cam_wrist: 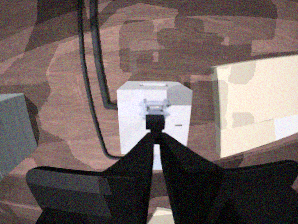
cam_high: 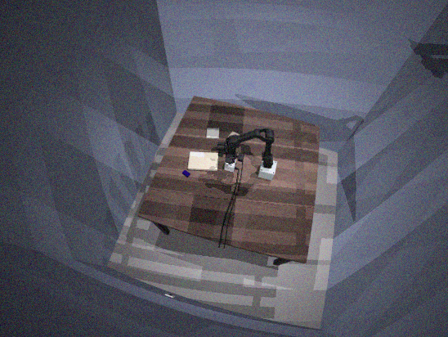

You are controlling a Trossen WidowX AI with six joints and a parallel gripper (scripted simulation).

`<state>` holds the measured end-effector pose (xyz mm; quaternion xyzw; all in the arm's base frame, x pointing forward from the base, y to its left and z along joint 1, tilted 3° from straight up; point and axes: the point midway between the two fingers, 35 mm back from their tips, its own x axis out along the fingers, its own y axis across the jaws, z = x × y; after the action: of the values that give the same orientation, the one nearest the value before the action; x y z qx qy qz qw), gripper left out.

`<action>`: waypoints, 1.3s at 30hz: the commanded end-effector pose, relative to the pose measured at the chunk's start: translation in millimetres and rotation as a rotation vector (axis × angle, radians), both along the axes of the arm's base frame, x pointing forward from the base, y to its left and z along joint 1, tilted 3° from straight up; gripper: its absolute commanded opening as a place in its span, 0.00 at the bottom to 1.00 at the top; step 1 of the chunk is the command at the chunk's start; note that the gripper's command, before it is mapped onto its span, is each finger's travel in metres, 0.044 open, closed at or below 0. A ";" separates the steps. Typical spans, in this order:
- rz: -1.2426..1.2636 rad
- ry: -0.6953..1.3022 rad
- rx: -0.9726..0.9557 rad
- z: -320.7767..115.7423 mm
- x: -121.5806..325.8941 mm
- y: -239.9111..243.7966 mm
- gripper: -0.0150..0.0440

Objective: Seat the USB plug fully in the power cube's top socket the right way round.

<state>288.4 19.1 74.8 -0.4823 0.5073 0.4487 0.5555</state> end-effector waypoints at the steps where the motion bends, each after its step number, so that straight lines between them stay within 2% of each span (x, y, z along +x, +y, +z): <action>1: 0.000 -0.005 0.000 4.4 1.2 0.0 0.25; 22: -0.017 -0.003 0.002 13.9 -0.4 -0.1 0.25; 39: -0.431 0.003 0.036 12.6 -0.8 -0.1 0.25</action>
<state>287.7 19.0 87.7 -0.3779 0.5775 0.3530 0.6318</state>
